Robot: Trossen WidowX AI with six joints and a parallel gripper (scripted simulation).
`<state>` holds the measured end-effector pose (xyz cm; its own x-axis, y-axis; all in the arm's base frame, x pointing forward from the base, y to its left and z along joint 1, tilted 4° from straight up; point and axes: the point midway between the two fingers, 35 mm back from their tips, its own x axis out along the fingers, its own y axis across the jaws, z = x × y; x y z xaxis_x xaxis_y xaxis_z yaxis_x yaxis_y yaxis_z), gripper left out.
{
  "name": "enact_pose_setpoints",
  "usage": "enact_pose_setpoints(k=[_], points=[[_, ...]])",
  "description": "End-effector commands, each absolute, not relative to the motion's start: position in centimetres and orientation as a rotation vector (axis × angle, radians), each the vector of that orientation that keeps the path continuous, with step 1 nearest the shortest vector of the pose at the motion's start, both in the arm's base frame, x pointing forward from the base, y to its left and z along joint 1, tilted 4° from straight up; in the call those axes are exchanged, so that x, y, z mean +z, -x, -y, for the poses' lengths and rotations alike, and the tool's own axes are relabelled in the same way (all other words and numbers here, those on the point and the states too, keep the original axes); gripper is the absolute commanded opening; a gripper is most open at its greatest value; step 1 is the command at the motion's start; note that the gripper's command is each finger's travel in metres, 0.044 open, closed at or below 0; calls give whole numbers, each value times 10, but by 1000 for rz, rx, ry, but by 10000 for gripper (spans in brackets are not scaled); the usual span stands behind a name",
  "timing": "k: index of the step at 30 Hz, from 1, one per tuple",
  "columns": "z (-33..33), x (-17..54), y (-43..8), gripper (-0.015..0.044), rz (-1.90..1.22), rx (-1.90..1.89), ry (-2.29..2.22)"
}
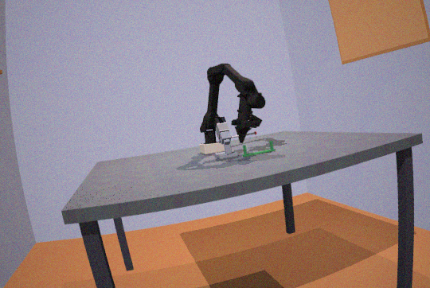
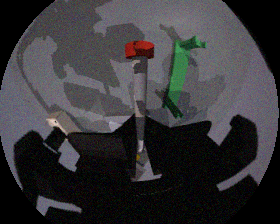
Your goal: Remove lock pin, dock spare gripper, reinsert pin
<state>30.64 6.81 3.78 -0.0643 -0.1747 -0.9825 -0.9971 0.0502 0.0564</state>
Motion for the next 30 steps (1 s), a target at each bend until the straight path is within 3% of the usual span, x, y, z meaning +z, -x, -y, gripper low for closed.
enact_pose_setpoints(k=[1,30], points=[[-64,39,-306,0,-1402,1132,1276],[-46,37,-306,0,-1413,1146,1269]])
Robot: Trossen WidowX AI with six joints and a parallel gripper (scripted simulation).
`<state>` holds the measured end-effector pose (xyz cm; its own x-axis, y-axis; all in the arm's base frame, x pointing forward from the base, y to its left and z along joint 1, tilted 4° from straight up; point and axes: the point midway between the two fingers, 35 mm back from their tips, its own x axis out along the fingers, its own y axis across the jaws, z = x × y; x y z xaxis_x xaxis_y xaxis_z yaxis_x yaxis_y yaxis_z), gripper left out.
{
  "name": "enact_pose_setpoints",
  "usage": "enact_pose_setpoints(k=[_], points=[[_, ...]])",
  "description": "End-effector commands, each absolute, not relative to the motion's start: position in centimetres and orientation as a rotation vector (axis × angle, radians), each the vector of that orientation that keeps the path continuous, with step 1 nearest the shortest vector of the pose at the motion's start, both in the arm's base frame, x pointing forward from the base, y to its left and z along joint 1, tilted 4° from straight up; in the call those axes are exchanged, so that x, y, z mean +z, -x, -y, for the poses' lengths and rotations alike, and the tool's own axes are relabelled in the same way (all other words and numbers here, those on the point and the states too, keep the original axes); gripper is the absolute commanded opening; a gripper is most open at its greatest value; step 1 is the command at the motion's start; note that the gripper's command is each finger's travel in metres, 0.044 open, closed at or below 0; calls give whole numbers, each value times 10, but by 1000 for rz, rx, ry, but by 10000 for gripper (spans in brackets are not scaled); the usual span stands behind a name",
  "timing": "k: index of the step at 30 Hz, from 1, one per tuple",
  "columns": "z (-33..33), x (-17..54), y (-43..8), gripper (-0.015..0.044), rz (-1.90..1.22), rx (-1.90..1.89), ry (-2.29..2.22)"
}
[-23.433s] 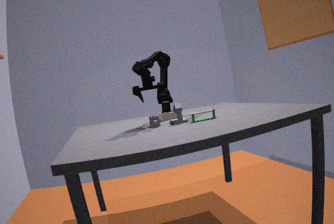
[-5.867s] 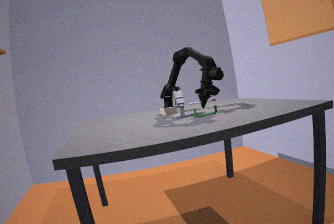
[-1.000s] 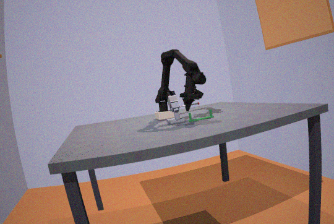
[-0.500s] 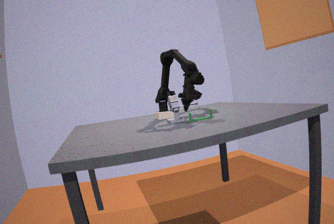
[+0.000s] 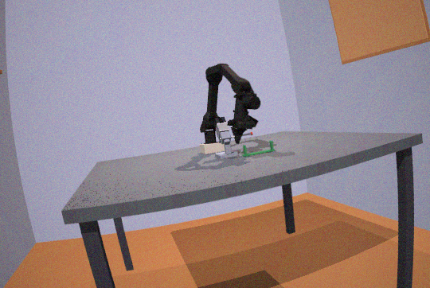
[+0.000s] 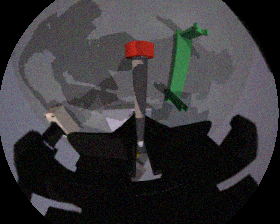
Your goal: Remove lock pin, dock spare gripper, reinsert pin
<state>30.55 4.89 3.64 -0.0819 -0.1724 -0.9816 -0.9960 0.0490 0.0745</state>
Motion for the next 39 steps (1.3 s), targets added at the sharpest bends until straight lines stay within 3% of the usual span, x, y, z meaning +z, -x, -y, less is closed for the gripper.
enact_pose_setpoints(k=[1,9,17,39], points=[[-46,37,-306,0,-1414,1147,1268],[-42,37,-305,0,-1417,1151,1267],[-44,36,-305,200,-1420,1152,1264],[-63,61,-299,200,-1452,1176,1262]])
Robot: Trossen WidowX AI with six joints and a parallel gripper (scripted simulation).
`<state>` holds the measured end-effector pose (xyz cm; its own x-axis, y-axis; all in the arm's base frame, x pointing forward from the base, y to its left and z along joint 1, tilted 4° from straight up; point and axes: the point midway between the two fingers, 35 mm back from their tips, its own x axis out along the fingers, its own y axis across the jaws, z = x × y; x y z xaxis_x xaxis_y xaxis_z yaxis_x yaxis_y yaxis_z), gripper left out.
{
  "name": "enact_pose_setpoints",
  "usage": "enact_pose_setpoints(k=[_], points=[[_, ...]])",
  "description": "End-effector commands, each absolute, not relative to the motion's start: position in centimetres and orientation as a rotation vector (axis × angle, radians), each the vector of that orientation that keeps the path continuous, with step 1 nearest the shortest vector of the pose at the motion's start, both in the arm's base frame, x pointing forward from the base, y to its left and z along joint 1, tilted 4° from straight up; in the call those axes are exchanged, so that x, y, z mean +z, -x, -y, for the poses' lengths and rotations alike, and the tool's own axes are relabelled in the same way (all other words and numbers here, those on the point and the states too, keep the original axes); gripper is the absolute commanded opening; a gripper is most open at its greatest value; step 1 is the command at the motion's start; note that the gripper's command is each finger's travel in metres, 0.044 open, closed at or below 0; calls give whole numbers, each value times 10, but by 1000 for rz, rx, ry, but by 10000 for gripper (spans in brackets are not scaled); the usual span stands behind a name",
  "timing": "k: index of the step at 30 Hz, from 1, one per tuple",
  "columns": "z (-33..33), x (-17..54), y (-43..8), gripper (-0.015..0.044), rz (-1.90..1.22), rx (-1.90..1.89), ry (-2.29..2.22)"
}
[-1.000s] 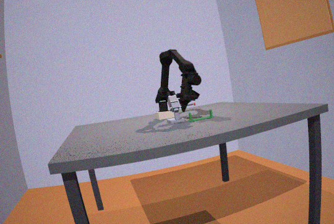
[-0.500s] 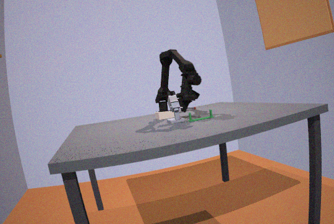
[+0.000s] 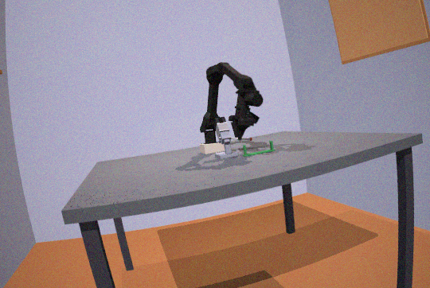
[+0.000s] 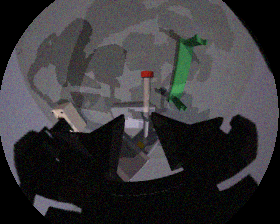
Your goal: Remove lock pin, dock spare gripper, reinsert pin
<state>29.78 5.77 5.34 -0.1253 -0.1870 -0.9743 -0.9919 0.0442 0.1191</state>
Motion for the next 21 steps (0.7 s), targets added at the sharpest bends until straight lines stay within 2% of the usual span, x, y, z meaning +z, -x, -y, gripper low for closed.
enact_pose_setpoints(k=[1,21], points=[[-64,62,-299,200,-1454,1177,1262],[-84,92,-293,200,-1488,1199,1268]])
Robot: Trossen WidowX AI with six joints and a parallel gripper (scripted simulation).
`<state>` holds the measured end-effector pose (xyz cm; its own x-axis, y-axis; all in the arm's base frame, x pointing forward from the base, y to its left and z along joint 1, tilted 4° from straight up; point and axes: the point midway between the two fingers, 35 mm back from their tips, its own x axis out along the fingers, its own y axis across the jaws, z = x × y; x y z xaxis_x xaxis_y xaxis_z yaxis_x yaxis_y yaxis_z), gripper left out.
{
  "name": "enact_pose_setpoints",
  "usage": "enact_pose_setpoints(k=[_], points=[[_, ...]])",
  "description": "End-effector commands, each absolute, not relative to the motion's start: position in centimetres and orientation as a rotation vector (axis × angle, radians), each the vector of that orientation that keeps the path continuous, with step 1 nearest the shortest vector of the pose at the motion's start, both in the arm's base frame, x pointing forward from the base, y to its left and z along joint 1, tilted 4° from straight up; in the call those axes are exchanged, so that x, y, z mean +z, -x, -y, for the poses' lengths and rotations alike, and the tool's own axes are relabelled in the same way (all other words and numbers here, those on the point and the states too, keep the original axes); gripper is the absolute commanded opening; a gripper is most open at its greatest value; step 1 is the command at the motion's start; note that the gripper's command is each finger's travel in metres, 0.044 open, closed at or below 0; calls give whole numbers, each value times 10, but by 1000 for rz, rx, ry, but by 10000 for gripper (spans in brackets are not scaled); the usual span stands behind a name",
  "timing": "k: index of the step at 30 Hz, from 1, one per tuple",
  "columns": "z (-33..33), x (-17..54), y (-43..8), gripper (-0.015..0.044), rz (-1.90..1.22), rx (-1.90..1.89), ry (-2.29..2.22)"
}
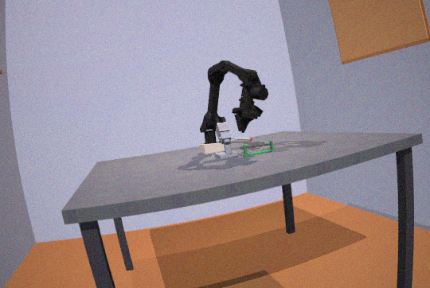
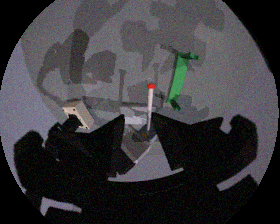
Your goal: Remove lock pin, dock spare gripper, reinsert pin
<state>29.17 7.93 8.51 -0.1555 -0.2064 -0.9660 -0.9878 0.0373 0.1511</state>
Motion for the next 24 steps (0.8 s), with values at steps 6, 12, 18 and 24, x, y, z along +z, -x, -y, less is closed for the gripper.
enact_pose_setpoints(k=[6,12,18,24], points=[[-90,101,-292,200,-1494,1203,1271],[-95,109,-290,200,-1500,1206,1273],[-95,111,-289,226,-1508,1210,1277],[-95,111,-289,384,-1508,1210,1277]])
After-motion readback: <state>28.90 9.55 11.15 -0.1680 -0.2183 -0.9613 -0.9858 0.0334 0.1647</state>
